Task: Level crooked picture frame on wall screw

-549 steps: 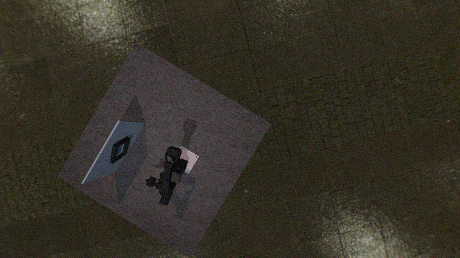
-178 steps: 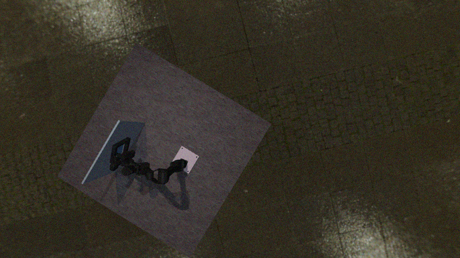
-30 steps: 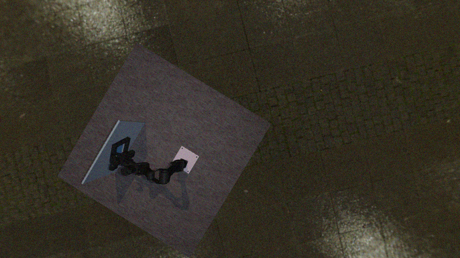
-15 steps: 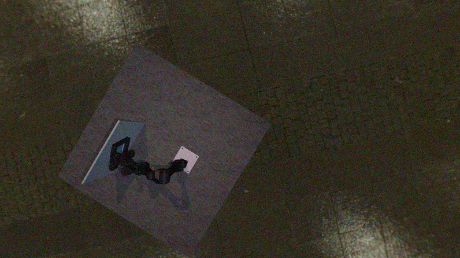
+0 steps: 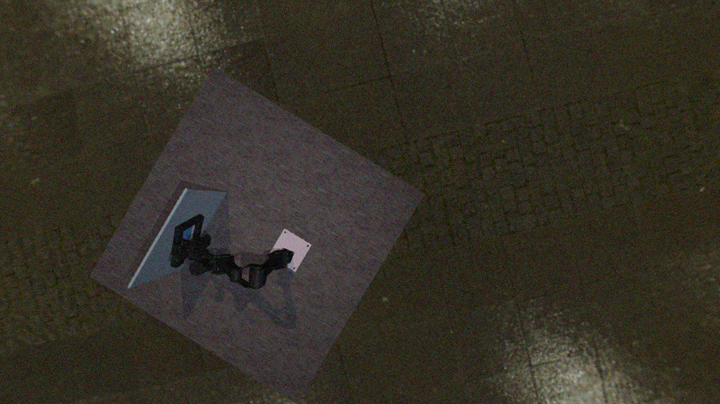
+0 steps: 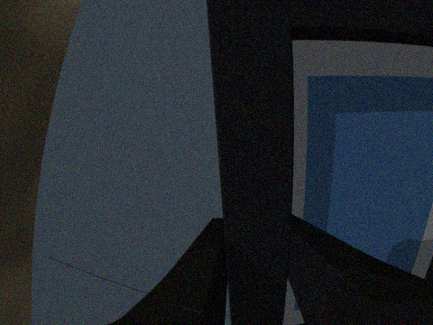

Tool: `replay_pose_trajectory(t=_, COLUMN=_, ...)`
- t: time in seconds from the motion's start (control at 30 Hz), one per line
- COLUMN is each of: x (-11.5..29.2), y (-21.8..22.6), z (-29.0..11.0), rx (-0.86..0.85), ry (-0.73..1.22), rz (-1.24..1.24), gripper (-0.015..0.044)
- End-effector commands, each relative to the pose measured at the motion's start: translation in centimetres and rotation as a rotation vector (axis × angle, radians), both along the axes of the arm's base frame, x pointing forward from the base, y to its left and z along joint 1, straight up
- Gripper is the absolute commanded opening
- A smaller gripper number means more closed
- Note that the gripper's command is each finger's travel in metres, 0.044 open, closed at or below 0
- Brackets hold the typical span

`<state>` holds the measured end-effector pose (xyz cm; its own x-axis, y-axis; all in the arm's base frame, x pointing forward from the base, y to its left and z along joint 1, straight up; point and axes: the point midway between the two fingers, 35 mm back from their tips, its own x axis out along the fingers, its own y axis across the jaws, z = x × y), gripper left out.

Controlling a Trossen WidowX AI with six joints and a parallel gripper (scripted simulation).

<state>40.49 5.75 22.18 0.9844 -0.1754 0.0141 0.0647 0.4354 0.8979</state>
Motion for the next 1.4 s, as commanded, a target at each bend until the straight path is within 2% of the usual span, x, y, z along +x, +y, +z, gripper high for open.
replay_pose_trajectory(t=0.0, x=0.03, y=0.04, z=0.28, rx=0.006, ry=-0.012, rz=0.001, gripper=0.0000)
replay_pose_trajectory(t=1.37, x=-0.04, y=-0.50, z=-0.45, rx=0.003, ry=-0.009, rz=-0.005, gripper=0.0000)
